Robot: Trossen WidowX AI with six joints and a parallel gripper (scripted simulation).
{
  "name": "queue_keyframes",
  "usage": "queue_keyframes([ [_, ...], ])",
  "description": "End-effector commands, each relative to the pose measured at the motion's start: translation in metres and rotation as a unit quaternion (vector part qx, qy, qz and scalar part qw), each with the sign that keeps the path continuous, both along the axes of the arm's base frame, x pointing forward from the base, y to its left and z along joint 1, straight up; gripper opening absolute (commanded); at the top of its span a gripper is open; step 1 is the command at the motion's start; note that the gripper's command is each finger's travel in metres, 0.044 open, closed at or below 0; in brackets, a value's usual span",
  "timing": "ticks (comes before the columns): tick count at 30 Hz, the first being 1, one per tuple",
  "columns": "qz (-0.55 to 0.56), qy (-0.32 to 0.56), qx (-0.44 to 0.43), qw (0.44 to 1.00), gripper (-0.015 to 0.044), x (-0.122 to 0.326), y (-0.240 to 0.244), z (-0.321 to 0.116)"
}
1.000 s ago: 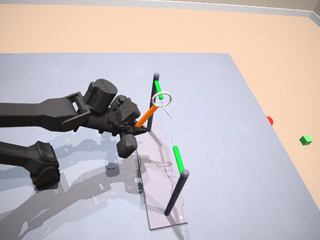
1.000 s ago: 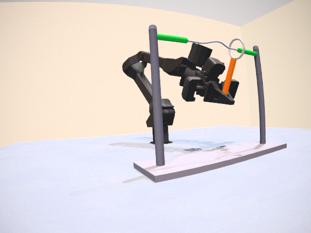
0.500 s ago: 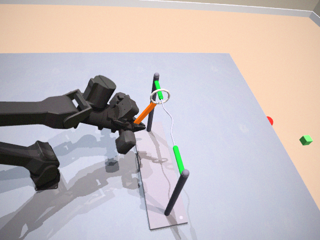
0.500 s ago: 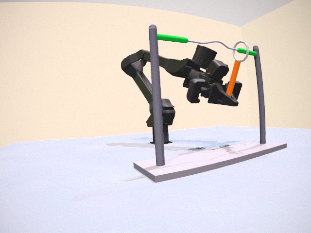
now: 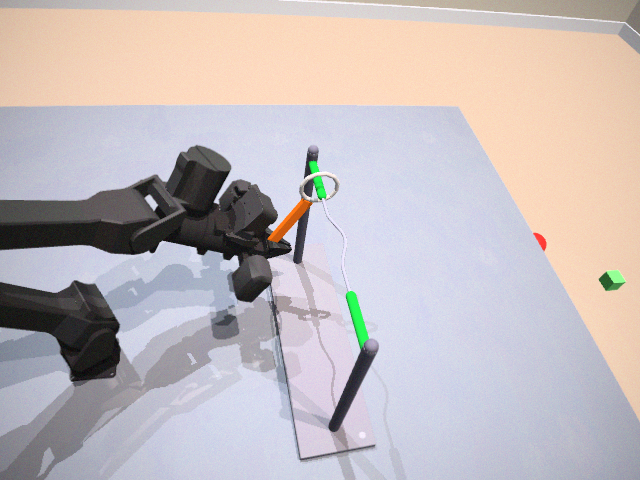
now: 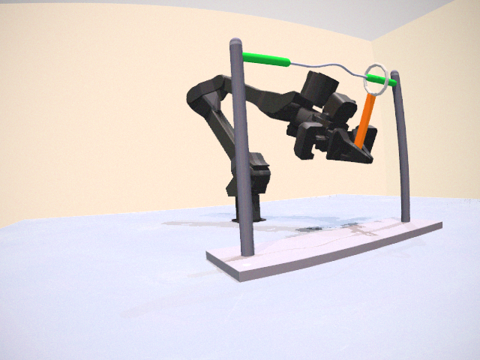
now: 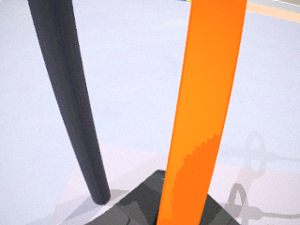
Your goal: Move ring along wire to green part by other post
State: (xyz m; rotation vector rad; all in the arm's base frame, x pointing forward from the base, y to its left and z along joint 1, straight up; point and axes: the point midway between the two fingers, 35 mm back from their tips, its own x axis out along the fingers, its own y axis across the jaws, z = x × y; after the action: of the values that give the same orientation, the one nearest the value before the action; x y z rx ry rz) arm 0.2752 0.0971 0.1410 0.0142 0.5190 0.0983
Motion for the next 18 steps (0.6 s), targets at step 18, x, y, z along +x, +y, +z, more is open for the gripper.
queue_keyframes([
  [18, -0.002, 0.005, -0.002, 1.000, -0.0150, 0.0001, 0.0000, -0.0159],
])
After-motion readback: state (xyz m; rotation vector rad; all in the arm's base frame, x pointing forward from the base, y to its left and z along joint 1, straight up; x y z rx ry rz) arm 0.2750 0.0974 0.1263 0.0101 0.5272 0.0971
